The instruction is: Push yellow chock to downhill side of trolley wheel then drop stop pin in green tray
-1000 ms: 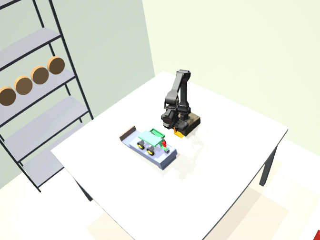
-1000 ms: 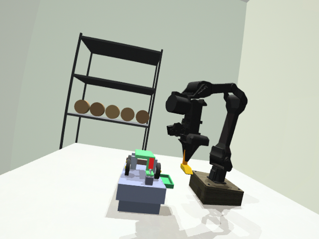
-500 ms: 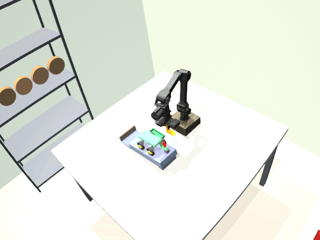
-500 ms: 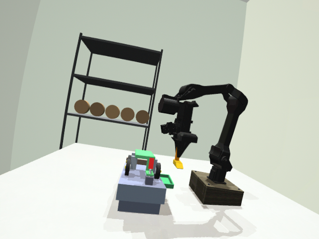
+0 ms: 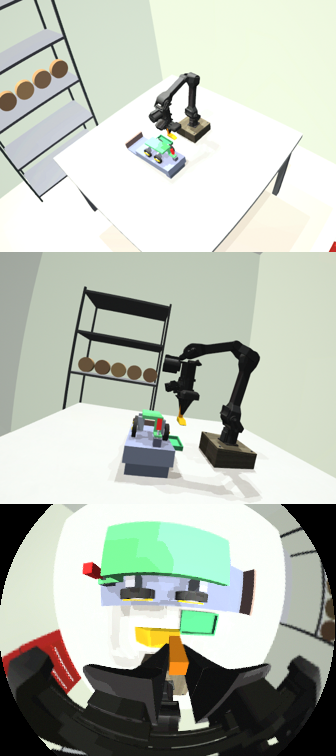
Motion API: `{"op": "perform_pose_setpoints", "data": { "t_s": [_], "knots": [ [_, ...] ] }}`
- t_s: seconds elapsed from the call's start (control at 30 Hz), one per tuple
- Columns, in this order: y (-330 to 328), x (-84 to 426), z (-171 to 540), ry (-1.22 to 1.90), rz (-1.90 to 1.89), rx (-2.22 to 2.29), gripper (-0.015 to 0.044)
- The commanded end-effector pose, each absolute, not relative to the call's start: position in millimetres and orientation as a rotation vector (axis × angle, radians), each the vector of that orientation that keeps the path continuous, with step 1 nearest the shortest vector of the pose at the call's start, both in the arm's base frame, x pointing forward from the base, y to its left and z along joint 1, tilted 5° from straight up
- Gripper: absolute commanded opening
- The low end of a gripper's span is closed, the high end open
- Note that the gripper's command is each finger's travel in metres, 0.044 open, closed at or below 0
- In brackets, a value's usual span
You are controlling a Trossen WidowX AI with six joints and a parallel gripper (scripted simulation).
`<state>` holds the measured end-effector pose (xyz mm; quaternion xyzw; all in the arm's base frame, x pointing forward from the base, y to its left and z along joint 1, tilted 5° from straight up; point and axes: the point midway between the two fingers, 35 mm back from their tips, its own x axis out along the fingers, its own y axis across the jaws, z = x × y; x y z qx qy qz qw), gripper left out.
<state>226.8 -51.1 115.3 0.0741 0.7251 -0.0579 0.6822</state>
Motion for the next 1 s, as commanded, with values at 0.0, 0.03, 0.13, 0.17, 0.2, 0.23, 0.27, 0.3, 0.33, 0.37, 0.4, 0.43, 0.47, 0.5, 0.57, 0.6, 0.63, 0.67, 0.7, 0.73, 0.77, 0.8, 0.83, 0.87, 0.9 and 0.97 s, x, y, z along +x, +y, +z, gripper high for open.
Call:
{"op": "perform_pose_setpoints", "data": {
  "t_s": [0.0, 0.03, 0.13, 0.17, 0.2, 0.23, 0.27, 0.3, 0.33, 0.37, 0.4, 0.43, 0.47, 0.5, 0.57, 0.6, 0.63, 0.67, 0.7, 0.73, 0.77, 0.8, 0.83, 0.87, 0.9, 0.97],
  "knots": [
    [-67.3, 227.8, 114.0, 1.625, -0.133, 0.159, 0.0],
    [-71.0, 227.7, 113.6, 1.625, -0.134, 0.159, 0.0],
    [-82.1, 227.1, 112.4, 1.625, -0.134, 0.158, 0.0],
    [-85.7, 227.0, 112.0, 1.625, -0.135, 0.158, 0.0],
    [-89.4, 226.8, 111.6, 1.625, -0.135, 0.158, 0.0],
    [-93.0, 226.7, 111.2, 1.625, -0.135, 0.157, 0.0],
    [-96.7, 226.5, 110.8, 1.625, -0.135, 0.157, 0.0],
    [-100.3, 226.4, 110.4, 1.625, -0.136, 0.157, 0.0],
    [-104.0, 226.2, 110.0, 1.625, -0.136, 0.157, 0.0],
    [-107.6, 226.2, 109.6, 1.625, -0.136, 0.156, 0.0],
    [-111.3, 226.1, 109.2, 1.625, -0.137, 0.156, 0.0],
    [-115.8, 226.0, 108.8, 1.625, -0.137, 0.156, 0.0],
    [-120.0, 225.9, 108.4, 1.625, -0.137, 0.156, 0.0],
    [-124.3, 225.9, 108.0, 1.625, -0.138, 0.155, 0.0],
    [-131.9, 226.0, 107.3, 1.625, -0.138, 0.155, 0.0],
    [-135.8, 226.0, 107.0, 1.625, -0.138, 0.154, 0.0],
    [-140.0, 226.1, 106.7, 1.625, -0.139, 0.154, 0.0],
    [-143.8, 226.1, 106.3, 1.625, -0.139, 0.154, 0.0],
    [-147.8, 226.3, 106.1, 1.625, -0.139, 0.154, 0.0],
    [-151.6, 226.4, 105.8, 1.625, -0.14, 0.153, 0.0],
    [-155.7, 226.5, 105.5, 1.625, -0.14, 0.153, 0.0],
    [-159.5, 226.7, 105.2, 1.625, -0.14, 0.153, 0.0],
    [-163.4, 226.9, 105.0, 1.625, -0.14, 0.153, 0.0],
    [-167.3, 227.1, 104.8, 1.625, -0.141, 0.152, 0.0],
    [-171.2, 227.4, 104.6, 1.625, -0.141, 0.152, 0.0],
    [-179.0, 227.9, 104.2, 1.625, -0.142, 0.152, 0.0]
  ]
}}
